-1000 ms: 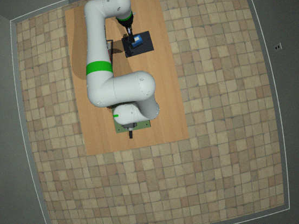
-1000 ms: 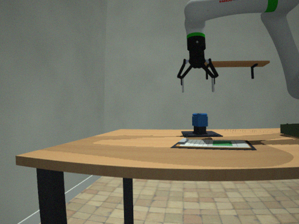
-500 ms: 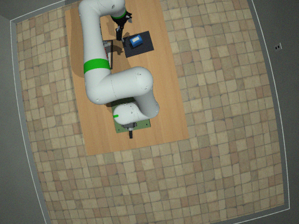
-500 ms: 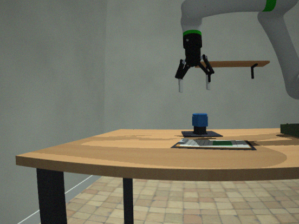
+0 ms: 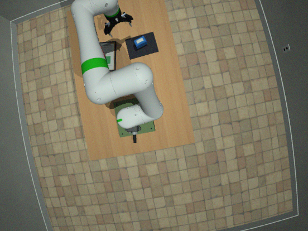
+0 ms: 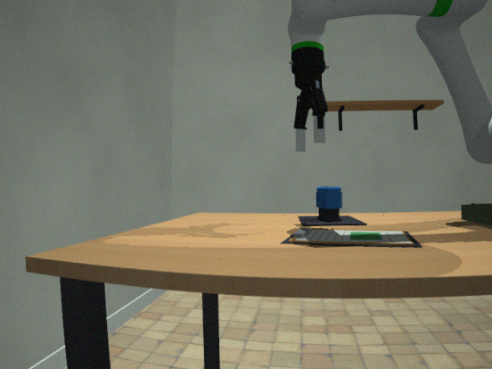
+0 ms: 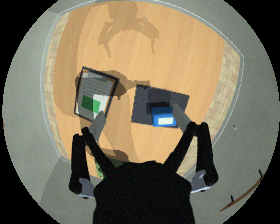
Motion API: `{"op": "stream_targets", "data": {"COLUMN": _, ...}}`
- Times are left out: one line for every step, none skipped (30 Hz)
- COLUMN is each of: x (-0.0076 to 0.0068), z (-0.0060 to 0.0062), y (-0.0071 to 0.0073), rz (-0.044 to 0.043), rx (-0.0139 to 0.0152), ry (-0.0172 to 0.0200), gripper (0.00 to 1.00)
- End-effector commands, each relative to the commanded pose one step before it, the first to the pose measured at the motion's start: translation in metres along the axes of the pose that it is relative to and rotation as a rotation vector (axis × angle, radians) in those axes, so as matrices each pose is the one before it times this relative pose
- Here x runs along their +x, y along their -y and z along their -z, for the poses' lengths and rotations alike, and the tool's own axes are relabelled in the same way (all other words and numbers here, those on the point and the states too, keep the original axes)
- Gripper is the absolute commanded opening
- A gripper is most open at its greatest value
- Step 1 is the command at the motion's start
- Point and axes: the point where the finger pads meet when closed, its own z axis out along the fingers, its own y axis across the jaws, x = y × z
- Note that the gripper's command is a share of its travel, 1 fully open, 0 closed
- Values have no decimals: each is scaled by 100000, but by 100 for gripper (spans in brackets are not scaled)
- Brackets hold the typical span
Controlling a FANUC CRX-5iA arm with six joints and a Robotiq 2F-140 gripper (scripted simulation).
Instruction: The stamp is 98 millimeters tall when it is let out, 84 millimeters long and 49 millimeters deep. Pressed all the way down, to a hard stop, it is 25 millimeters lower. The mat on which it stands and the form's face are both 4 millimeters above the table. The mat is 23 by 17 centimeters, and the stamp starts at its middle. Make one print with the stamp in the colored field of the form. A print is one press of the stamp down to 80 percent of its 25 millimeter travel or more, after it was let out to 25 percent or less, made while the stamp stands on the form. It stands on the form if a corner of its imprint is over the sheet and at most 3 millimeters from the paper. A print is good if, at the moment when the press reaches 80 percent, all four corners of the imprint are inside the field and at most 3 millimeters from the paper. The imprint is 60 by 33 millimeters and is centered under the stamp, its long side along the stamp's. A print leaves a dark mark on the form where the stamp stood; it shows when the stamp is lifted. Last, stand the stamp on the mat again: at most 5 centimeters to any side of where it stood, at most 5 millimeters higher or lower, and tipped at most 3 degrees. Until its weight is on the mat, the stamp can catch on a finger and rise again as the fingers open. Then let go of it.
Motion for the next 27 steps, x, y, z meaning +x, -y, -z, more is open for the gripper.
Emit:
{"op": "stream_targets", "data": {"x": 1376, "z": -72, "y": 1406, "rz": -18878, "rx": -1652, "ry": 518, "gripper": 100}}
{"op": "stream_targets", "data": {"x": 279, "z": -19, "y": 496, "rz": -13236, "rx": 334, "ry": -256, "gripper": 100}}
{"op": "stream_targets", "data": {"x": 206, "z": -22, "y": 532, "rz": -3738, "rx": 199, "ry": -118, "gripper": 100}}
{"op": "stream_targets", "data": {"x": 180, "z": -24, "y": 541, "rz": -3911, "rx": 175, "ry": -95, "gripper": 100}}
{"op": "stream_targets", "data": {"x": 153, "z": -26, "y": 548, "rz": -4459, "rx": 160, "ry": -81, "gripper": 100}}
{"op": "stream_targets", "data": {"x": 122, "z": -28, "y": 554, "rz": -4605, "rx": 170, "ry": -77, "gripper": 100}}
{"op": "stream_targets", "data": {"x": 90, "z": -29, "y": 557, "rz": -4580, "rx": 184, "ry": -71, "gripper": 100}}
{"op": "stream_targets", "data": {"x": 59, "z": -31, "y": 558, "rz": -4549, "rx": 195, "ry": -64, "gripper": 100}}
{"op": "stream_targets", "data": {"x": 27, "z": -32, "y": 555, "rz": -4532, "rx": 203, "ry": -55, "gripper": 100}}
{"op": "stream_targets", "data": {"x": -4, "z": -34, "y": 550, "rz": -4523, "rx": 209, "ry": -46, "gripper": 100}}
{"op": "stream_targets", "data": {"x": -33, "z": -35, "y": 543, "rz": -4518, "rx": 214, "ry": -38, "gripper": 100}}
{"op": "stream_targets", "data": {"x": -62, "z": -37, "y": 533, "rz": -4515, "rx": 217, "ry": -31, "gripper": 100}}
{"op": "stream_targets", "data": {"x": -90, "z": -38, "y": 520, "rz": -4514, "rx": 220, "ry": -24, "gripper": 100}}
{"op": "stream_targets", "data": {"x": -116, "z": -39, "y": 505, "rz": -4514, "rx": 223, "ry": -18, "gripper": 100}}
{"op": "stream_targets", "data": {"x": -141, "z": -39, "y": 488, "rz": -4515, "rx": 225, "ry": -12, "gripper": 100}}
{"op": "stream_targets", "data": {"x": -163, "z": -40, "y": 470, "rz": -4517, "rx": 225, "ry": -4, "gripper": 100}}
{"op": "stream_targets", "data": {"x": 0, "z": 0, "y": 0, "rz": 0, "rx": 0, "ry": 0, "gripper": 100}}
{"op": "stream_targets", "data": {"x": 0, "z": 0, "y": 0, "rz": 0, "rx": 0, "ry": 0, "gripper": 100}}
{"op": "stream_targets", "data": {"x": -184, "z": -41, "y": 449, "rz": -13265, "rx": 485, "ry": 21, "gripper": 100}}
{"op": "stream_targets", "data": {"x": -239, "z": -42, "y": 408, "rz": -3746, "rx": 194, "ry": 32, "gripper": 100}}
{"op": "stream_targets", "data": {"x": -250, "z": -42, "y": 385, "rz": -3922, "rx": 165, "ry": 30, "gripper": 100}}
{"op": "stream_targets", "data": {"x": -260, "z": -42, "y": 361, "rz": -4484, "rx": 147, "ry": 26, "gripper": 100}}
{"op": "stream_targets", "data": {"x": -269, "z": -42, "y": 336, "rz": -4636, "rx": 151, "ry": 33, "gripper": 100}}
{"op": "stream_targets", "data": {"x": -277, "z": -41, "y": 309, "rz": -4619, "rx": 155, "ry": 42, "gripper": 100}}
{"op": "stream_targets", "data": {"x": -282, "z": -40, "y": 283, "rz": -4595, "rx": 154, "ry": 51, "gripper": 100}}
{"op": "stream_targets", "data": {"x": -284, "z": -39, "y": 257, "rz": -4586, "rx": 150, "ry": 57, "gripper": 100}}
{"op": "stream_targets", "data": {"x": -284, "z": -38, "y": 231, "rz": -4585, "rx": 144, "ry": 63, "gripper": 100}}
